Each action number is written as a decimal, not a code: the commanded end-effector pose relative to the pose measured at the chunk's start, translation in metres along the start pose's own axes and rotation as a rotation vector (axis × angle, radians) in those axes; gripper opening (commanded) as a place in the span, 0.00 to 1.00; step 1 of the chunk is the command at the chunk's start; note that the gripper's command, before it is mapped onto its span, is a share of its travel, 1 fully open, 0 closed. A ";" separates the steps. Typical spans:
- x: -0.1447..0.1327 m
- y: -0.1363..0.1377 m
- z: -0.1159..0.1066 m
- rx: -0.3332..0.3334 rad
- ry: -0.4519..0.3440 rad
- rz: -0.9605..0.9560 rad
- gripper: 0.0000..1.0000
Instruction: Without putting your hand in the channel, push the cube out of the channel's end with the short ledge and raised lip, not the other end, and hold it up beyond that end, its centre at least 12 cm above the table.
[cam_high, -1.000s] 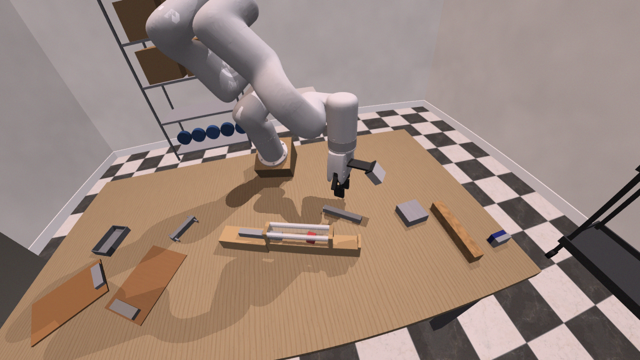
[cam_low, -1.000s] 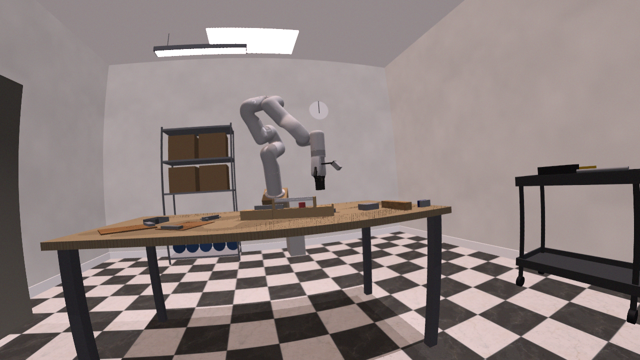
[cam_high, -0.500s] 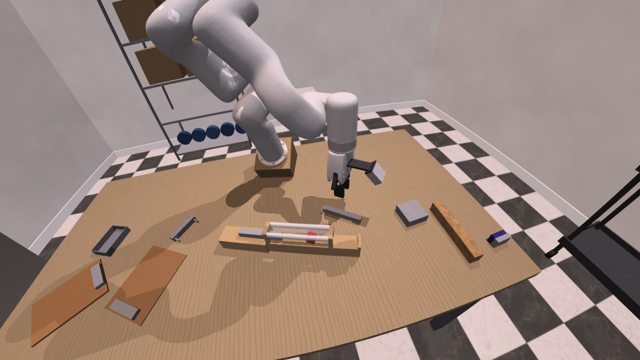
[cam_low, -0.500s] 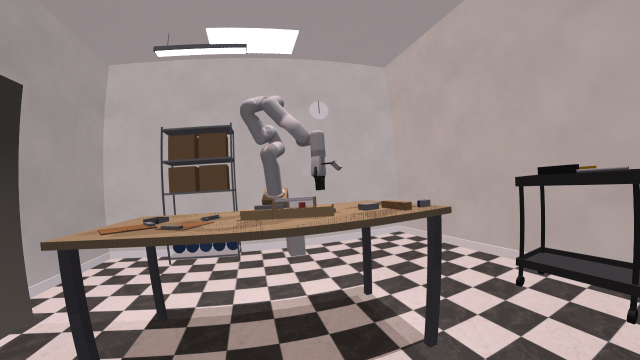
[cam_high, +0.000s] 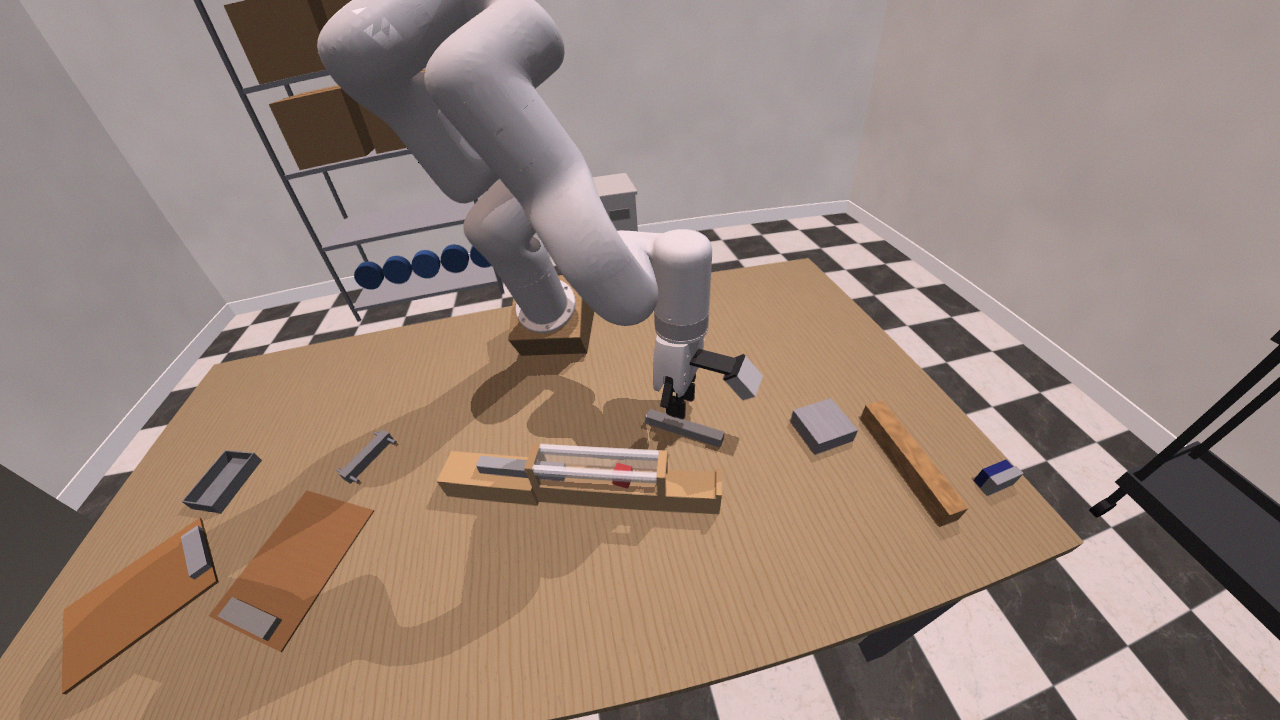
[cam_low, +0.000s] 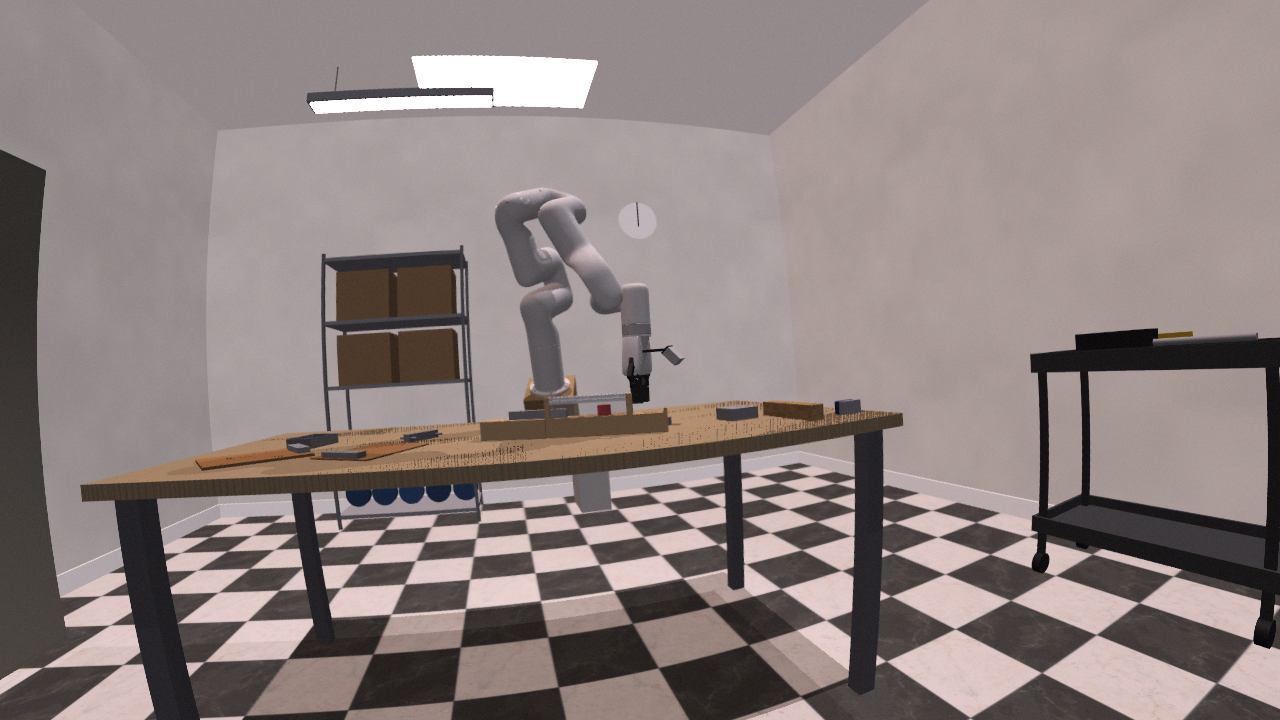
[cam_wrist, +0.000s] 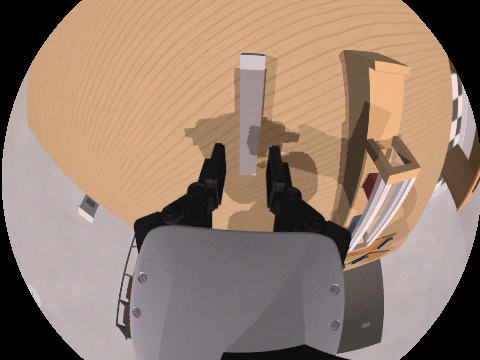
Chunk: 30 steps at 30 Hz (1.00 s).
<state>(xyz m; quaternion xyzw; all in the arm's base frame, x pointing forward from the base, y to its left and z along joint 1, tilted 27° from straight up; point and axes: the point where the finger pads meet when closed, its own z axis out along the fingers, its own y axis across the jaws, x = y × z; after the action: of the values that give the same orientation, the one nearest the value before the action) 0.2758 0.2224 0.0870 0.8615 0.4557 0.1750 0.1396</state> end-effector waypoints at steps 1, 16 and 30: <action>0.008 0.003 0.019 -0.013 0.014 0.004 0.38; 0.009 0.003 0.040 -0.013 0.014 0.004 0.38; 0.009 0.003 0.056 -0.013 0.014 0.004 0.38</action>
<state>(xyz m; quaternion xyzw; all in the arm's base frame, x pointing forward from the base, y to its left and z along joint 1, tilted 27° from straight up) 0.3055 0.2225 0.0389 0.8605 0.4542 0.1819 0.1420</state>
